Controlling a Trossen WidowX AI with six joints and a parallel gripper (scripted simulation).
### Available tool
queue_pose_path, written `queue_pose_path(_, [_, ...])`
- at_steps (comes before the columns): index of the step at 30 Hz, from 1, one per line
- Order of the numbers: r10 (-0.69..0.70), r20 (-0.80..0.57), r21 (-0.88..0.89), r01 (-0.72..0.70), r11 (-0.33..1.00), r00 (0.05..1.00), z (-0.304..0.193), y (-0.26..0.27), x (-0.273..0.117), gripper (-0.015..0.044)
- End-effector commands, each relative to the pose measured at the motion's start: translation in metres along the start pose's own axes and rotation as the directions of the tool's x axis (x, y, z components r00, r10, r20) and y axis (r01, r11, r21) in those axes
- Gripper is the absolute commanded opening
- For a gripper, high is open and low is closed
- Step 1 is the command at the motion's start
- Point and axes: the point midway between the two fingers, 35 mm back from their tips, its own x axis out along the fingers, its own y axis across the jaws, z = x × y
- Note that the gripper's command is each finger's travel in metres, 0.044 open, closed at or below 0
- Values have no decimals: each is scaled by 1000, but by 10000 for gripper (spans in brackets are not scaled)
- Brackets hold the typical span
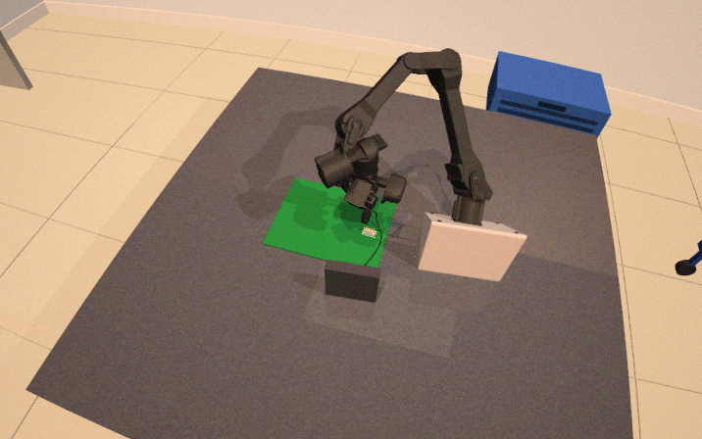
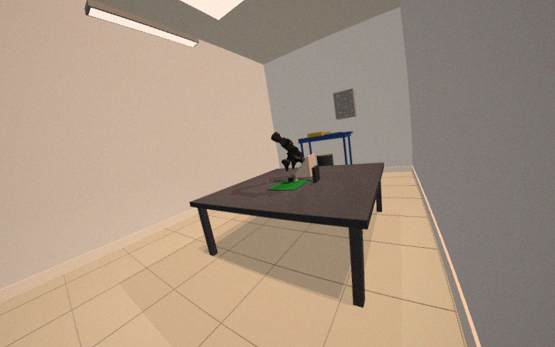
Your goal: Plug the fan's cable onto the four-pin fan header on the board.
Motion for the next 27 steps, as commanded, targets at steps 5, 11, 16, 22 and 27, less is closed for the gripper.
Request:
queue_pose_path(5, [10, -19, -14, -10, 1000, 1000, 6, 5, 42, 440])
queue_pose_path(11, [10, -18, -14, -10, 1000, 1000, 7, 5, 47, 440])
queue_pose_path(16, [10, -17, -15, -10, 1000, 1000, 9, 4, 55, 440])
queue_pose_path(22, [10, -17, -15, -10, 1000, 1000, 11, 5, 65, 440])
queue_pose_path(27, [10, -18, -14, -10, 1000, 1000, 13, 5, 73, 440])
